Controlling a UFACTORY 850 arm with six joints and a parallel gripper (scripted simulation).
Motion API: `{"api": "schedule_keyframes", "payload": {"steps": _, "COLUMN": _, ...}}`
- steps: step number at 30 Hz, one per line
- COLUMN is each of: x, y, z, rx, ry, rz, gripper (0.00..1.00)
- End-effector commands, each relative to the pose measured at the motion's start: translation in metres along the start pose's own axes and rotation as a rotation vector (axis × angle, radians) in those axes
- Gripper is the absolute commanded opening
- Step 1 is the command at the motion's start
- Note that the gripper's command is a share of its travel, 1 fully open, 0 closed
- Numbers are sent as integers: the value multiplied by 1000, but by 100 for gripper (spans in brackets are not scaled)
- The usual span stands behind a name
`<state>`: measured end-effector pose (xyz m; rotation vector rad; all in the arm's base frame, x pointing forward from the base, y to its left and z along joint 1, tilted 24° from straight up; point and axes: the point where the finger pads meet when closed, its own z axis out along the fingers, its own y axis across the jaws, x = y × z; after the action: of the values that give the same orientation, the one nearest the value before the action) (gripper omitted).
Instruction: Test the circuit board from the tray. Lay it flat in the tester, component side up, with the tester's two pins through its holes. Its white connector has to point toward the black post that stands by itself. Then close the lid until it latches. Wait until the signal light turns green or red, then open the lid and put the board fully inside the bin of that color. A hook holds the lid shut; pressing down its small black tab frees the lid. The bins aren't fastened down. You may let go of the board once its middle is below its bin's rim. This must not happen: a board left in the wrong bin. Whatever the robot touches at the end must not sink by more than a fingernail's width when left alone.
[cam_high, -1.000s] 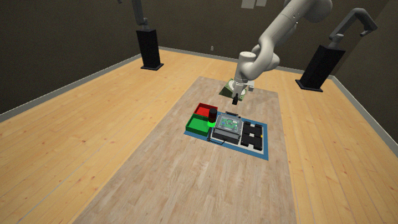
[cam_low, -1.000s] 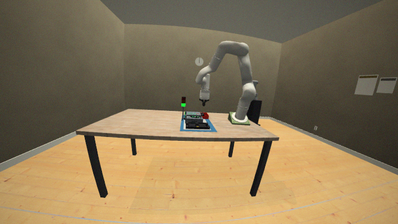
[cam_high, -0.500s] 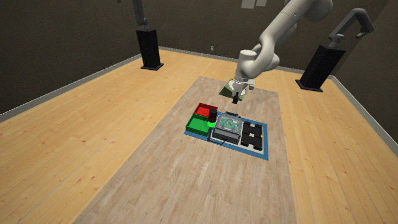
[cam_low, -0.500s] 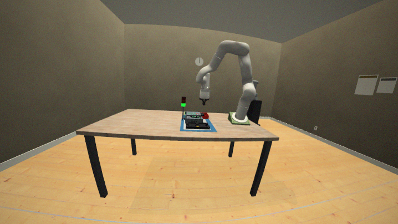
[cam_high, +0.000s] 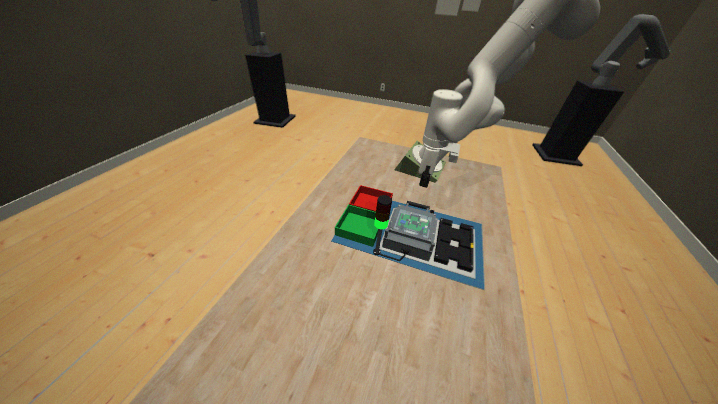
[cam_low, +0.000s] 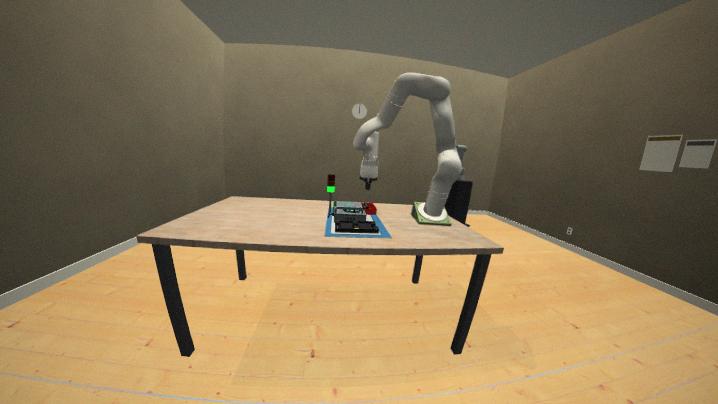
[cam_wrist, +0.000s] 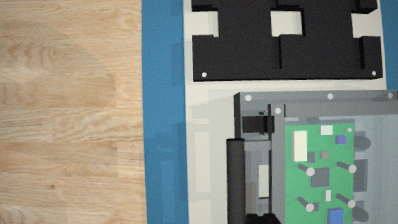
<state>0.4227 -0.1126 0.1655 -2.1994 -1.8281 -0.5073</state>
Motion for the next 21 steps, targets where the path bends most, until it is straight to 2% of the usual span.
{"api": "schedule_keyframes", "payload": {"steps": 1, "x": 0, "y": 1, "z": -1, "rx": -1, "ry": -1, "rz": 34, "gripper": 0}}
{"api": "schedule_keyframes", "payload": {"steps": 16, "x": 0, "y": 1, "z": -1, "rx": -1, "ry": -1, "rz": 425, "gripper": 0}}
{"api": "schedule_keyframes", "payload": {"steps": 18, "x": 0, "y": 1, "z": -1, "rx": -1, "ry": -1, "rz": 425, "gripper": 0}}
{"api": "schedule_keyframes", "payload": {"steps": 21, "x": 0, "y": 1, "z": -1, "rx": -1, "ry": -1, "rz": 548, "gripper": 0}}
